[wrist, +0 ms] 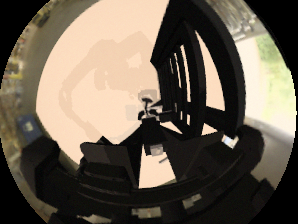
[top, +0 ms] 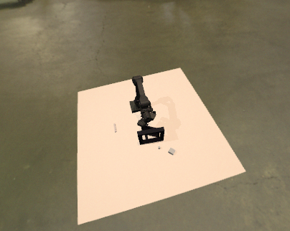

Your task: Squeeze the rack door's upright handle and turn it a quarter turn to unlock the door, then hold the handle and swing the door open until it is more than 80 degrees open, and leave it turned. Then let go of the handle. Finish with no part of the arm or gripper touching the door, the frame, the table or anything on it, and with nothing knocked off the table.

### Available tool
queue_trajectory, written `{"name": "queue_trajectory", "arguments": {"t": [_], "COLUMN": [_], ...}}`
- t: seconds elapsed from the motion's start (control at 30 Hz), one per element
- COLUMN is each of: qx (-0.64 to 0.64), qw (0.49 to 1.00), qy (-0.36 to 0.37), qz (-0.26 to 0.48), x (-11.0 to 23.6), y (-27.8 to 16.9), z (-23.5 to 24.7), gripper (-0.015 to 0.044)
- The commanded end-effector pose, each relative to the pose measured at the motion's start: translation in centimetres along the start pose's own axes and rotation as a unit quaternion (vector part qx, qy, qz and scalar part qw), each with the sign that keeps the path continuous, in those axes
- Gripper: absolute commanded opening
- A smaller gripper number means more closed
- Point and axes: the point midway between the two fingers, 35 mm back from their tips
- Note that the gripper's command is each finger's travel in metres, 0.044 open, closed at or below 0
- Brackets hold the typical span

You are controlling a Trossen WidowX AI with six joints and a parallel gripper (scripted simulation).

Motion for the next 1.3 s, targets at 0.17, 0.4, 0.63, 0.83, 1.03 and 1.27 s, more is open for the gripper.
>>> {"name": "queue_trajectory", "arguments": {"t": [0.17,0.4,0.63,0.83,1.03,1.27], "qx": [-0.08,-0.13,-0.175,-0.213,-0.252,-0.296], "qw": [0.997,0.992,0.985,0.977,0.968,0.955], "qy": [-0.001,0.0,0.001,0.002,0.002,0.003], "qz": [-0.004,-0.004,-0.004,-0.004,-0.004,-0.005], "x": [-0.1,-0.1,-0.1,-0.1,0.0,0.0], "y": [0.5,1.1,1.7,2.3,3.0,3.8], "z": [1.8,3.1,4.3,5.2,6.1,7.1], "gripper": [0.0012,0.0012,0.0012,0.0012,0.0012,0.0012]}}
Point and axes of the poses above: the point midway between the two fingers, 35 mm back from their tips, its own x axis back along the fingers, its own z axis across the jaws, y = z × x
